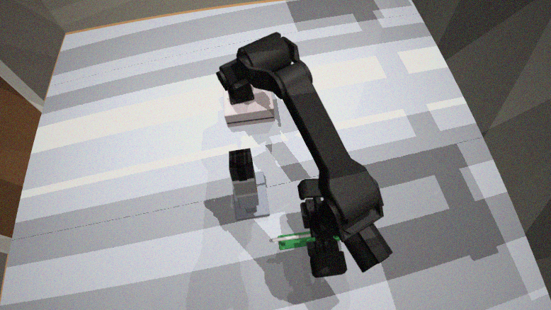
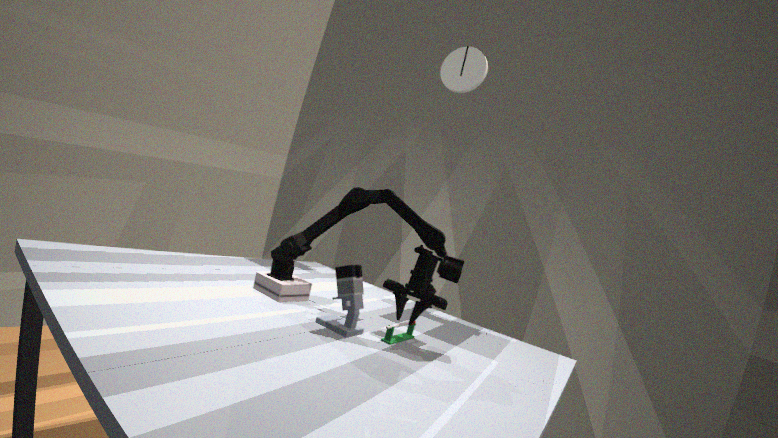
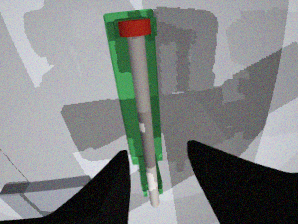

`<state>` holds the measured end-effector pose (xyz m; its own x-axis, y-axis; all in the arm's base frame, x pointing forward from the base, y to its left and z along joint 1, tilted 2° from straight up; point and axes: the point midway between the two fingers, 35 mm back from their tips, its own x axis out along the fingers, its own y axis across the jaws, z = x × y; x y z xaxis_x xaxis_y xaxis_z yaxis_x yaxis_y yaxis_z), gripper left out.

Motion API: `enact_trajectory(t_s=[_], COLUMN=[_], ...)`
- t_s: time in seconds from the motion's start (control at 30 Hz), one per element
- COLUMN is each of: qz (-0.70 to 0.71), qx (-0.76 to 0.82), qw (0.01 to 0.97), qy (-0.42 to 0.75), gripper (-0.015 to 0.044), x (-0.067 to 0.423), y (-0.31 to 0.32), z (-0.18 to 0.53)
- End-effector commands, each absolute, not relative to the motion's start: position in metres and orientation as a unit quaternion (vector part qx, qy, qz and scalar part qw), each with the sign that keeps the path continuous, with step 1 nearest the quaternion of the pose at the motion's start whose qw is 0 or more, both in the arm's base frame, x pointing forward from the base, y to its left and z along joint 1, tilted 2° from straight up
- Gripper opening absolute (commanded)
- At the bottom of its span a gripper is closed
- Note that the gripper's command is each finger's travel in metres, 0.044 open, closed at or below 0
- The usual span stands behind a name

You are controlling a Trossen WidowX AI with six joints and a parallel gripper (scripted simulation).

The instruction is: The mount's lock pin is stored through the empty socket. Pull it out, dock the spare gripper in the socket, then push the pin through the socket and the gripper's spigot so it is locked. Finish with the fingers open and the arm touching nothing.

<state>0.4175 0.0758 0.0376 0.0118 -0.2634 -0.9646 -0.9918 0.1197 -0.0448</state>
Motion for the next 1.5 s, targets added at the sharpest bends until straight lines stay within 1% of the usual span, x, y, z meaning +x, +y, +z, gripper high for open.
enact_trajectory(t_s=[0.0,0.6,1.1,1.33,1.47], qz=[0.393,0.393,0.393,0.393,0.393], qx=[-0.536,-0.536,-0.536,-0.536,-0.536], qw=[0.460,0.459,0.459,0.459,0.459], qy=[0.589,0.589,0.589,0.589,0.589], gripper=[0.0180,0.0180,0.0180,0.0000,0.0000], x=[0.415,0.414,0.414,0.414,0.414], y=[0.074,0.073,0.073,0.073,0.073], z=[0.026,-0.003,-0.004,-0.004,-0.004])
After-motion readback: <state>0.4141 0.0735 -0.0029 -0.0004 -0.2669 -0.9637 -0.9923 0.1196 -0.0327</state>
